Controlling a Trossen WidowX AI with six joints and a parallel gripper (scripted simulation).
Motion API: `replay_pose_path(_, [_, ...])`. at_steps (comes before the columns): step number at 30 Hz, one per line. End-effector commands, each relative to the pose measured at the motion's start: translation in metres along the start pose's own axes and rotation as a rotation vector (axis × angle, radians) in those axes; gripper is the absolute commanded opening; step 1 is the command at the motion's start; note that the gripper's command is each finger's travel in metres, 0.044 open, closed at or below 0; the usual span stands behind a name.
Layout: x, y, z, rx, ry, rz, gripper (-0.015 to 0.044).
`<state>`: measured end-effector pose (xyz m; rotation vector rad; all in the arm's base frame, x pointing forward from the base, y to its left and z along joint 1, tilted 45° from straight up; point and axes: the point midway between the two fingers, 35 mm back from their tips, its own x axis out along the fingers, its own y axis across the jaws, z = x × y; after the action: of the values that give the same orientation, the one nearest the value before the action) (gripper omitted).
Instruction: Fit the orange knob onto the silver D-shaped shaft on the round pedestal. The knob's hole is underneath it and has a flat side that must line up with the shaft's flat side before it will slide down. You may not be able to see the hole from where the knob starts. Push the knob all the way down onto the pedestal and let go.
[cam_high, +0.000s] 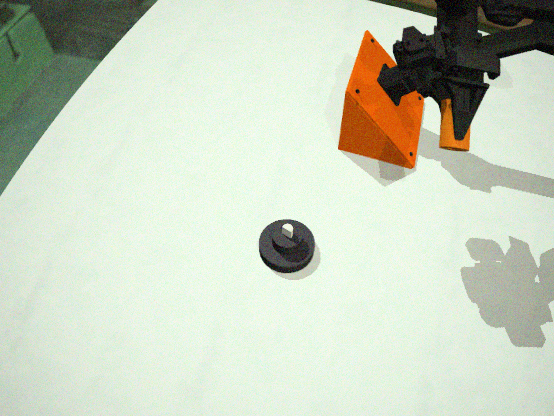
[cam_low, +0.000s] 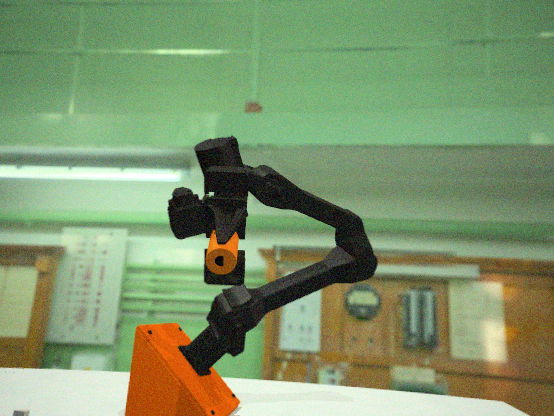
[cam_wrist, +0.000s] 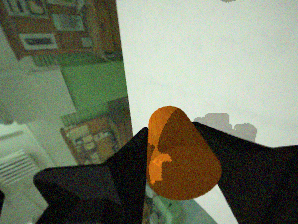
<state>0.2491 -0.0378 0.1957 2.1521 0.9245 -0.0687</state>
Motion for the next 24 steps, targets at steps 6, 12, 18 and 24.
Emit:
replay_pose_path(6, [0.012, -0.008, 0.000, -0.009, -0.005, -0.151, 0.0000])
replay_pose_path(12, [0.023, -0.016, -0.001, -0.010, -0.005, -0.290, 0.0000])
replay_pose_path(18, [0.034, -0.023, -0.001, -0.011, -0.004, -0.425, 0.0000])
replay_pose_path(24, [0.044, -0.031, -0.001, -0.012, -0.004, -0.561, 0.0000])
